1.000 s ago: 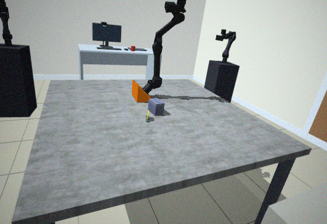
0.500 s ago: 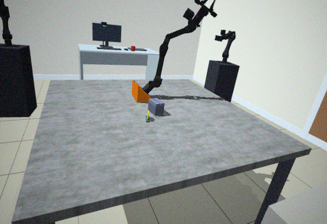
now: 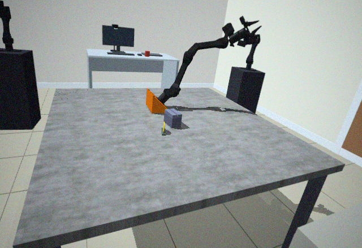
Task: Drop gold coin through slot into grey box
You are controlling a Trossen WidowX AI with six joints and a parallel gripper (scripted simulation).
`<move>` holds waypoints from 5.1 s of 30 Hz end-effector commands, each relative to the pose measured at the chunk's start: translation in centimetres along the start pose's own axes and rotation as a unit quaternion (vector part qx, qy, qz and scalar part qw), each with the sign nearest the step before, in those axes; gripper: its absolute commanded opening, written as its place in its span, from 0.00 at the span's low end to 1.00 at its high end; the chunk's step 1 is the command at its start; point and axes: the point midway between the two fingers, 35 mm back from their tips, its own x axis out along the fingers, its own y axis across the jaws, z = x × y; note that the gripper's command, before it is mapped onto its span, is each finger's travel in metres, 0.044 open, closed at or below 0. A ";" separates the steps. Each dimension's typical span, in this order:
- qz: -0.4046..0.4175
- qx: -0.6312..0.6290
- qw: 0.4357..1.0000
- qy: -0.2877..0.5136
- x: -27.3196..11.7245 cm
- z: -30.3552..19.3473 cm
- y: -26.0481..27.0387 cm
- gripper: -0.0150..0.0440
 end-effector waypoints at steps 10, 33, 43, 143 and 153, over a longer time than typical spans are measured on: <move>0.109 -0.062 0.991 0.052 0.7 -4.7 11.2 0.53; 0.396 -0.078 0.872 0.277 -6.2 -28.0 30.9 0.53; 0.487 -0.041 0.757 0.433 -14.8 -40.6 33.9 0.53; 0.239 0.427 0.058 0.870 -61.1 -54.9 29.1 0.35; 0.239 0.427 0.058 0.870 -61.1 -54.9 29.1 0.25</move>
